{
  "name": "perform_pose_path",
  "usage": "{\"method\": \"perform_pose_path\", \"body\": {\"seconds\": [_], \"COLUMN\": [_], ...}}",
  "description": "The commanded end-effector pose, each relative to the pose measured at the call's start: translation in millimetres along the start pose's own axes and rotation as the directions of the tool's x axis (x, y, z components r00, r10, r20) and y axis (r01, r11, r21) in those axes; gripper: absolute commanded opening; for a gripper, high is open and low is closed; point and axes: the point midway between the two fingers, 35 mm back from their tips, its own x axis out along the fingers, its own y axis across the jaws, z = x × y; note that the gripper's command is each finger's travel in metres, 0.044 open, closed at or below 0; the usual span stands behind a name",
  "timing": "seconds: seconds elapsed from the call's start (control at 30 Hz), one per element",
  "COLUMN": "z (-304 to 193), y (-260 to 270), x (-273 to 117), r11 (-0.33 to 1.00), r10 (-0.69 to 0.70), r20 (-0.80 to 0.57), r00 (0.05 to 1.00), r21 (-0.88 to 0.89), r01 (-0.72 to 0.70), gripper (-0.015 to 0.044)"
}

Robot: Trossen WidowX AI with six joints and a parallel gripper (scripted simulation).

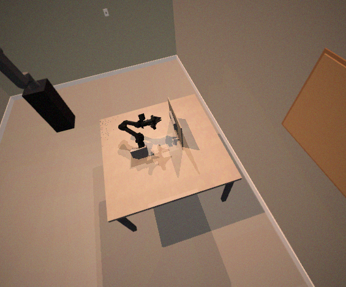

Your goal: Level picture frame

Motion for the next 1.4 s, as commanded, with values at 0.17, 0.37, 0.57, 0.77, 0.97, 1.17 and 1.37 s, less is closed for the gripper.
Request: {"method": "perform_pose_path", "body": {"seconds": [0.17,0.37,0.57,0.77,0.97,1.17,1.37], "z": [-1.4,-3.8,-3.5,-3.9,-6.1,-7.7,-11.8], "y": [-11.1,-52.9,-62.4,-62.5,-63.4,-62.3,-59.4], "x": [1.3,-1.0,-3.1,-2.2,2.7,8.3,40.2], "r11": [0.999,0.974,0.963,0.963,0.963,0.963,0.963], "r10": [-0.001,-0.004,-0.005,-0.005,-0.004,-0.004,-0.003], "r20": [-0.001,-0.004,-0.005,-0.005,-0.005,-0.006,-0.007], "r00": [1.000,1.000,1.000,1.000,1.000,1.000,1.000], "r21": [-0.045,-0.225,-0.269,-0.269,-0.269,-0.269,-0.269], "r01": [0.001,0.003,0.003,0.003,0.003,0.003,0.001], "gripper": [0.0260,0.0260,0.0260,0.0260,0.0260,0.0260,0.0260]}}
